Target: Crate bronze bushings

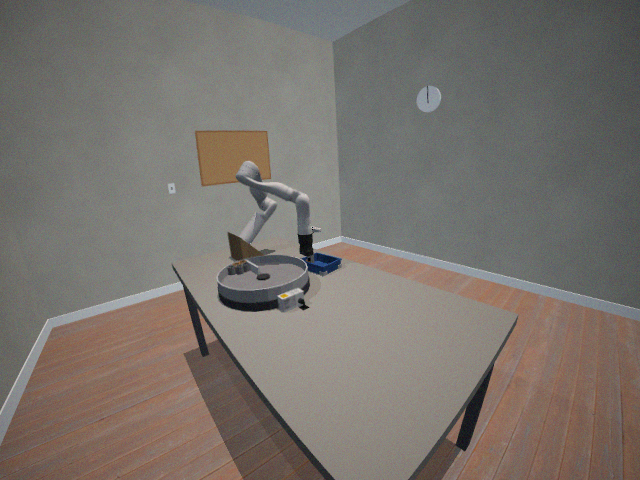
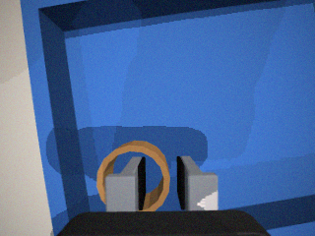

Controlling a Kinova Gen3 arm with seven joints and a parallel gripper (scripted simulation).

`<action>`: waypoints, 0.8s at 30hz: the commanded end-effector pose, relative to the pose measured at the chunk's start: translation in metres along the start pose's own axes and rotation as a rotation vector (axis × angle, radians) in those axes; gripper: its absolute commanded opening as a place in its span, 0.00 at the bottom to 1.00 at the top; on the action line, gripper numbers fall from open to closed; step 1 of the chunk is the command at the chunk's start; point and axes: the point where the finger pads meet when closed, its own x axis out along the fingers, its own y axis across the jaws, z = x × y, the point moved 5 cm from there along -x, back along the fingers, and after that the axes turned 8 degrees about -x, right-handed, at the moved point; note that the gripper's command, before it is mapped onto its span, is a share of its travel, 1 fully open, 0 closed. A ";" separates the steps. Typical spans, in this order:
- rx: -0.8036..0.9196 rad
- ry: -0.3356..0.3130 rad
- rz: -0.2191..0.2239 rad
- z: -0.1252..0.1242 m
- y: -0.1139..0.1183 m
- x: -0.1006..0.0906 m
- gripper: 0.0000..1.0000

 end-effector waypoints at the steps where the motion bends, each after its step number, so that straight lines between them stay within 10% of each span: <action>1: 0.000 -0.001 0.002 0.000 0.000 -0.001 0.47; 24: 0.000 0.000 0.002 0.000 0.000 -0.011 0.47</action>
